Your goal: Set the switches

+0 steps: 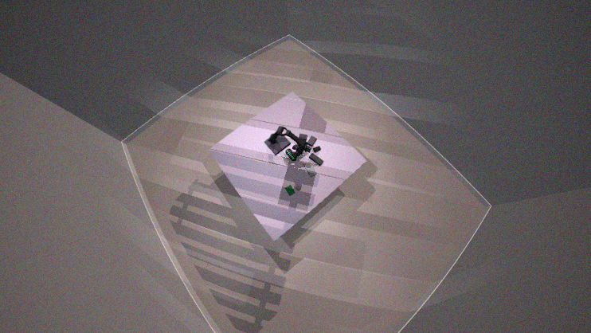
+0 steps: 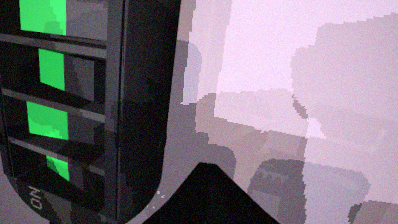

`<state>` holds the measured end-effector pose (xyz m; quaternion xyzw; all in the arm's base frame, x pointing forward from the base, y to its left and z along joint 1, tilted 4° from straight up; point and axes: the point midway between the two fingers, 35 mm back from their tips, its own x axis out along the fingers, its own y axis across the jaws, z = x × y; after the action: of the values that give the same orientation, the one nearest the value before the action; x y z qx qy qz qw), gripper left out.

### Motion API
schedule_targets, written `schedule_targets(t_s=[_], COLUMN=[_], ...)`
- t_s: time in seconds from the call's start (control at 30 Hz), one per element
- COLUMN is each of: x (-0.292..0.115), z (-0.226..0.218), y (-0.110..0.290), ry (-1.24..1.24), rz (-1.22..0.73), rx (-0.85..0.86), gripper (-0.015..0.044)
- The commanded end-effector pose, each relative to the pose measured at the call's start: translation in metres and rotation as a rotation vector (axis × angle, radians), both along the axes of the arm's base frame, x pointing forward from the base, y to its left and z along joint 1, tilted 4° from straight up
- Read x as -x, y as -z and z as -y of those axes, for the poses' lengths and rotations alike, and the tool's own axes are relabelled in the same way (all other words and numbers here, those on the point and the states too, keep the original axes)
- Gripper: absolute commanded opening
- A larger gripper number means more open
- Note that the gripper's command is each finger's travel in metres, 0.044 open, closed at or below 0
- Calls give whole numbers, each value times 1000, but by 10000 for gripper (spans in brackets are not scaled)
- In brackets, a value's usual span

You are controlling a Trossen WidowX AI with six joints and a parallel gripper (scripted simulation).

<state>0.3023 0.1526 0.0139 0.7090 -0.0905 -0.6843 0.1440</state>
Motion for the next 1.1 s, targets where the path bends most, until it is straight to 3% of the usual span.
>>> schedule_targets(t_s=[0.0, 1.07], x=[1, 0], z=[3, 15], y=[5, 4], ry=[-5, -5], rz=[-7, -7], rx=[12, 13], gripper=[0, 0])
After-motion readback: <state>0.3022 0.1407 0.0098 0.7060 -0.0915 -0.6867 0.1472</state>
